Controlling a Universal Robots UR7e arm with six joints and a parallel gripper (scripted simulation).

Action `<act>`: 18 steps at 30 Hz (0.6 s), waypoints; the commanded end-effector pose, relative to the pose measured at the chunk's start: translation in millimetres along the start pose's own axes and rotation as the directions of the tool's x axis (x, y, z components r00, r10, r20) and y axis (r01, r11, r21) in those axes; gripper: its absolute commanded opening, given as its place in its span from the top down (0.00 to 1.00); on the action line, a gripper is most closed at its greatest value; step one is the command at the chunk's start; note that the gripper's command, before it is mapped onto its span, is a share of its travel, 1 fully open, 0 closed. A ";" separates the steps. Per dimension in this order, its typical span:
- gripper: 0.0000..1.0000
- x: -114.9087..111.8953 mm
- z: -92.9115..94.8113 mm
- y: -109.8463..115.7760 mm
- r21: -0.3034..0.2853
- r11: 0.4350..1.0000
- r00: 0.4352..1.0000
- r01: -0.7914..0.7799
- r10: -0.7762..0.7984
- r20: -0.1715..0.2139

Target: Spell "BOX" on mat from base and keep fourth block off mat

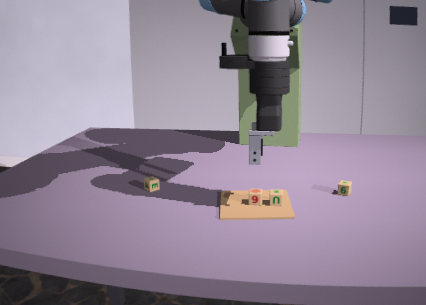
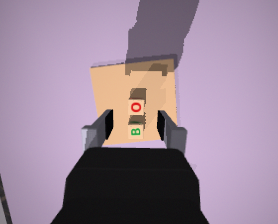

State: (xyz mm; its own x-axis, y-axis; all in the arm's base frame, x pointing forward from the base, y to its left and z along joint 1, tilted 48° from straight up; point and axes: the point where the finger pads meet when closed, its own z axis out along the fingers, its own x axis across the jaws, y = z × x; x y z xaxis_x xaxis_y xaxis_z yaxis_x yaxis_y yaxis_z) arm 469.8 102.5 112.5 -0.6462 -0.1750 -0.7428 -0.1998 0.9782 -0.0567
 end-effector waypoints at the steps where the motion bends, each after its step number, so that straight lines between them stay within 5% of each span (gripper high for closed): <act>1: 0.00 -0.2 -0.2 -0.1 0.000 1.000 1.000 0.001 -0.001 0.001; 18: 0.00 6.8 1.6 -29.3 0.000 0.994 0.994 0.112 -0.112 0.000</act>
State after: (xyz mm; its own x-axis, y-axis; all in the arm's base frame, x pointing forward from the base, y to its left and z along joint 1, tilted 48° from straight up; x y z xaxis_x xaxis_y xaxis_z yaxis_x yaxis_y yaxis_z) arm 471.8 84.2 109.4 -0.6312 -0.2435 -0.7364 -0.2454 0.9634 -0.1083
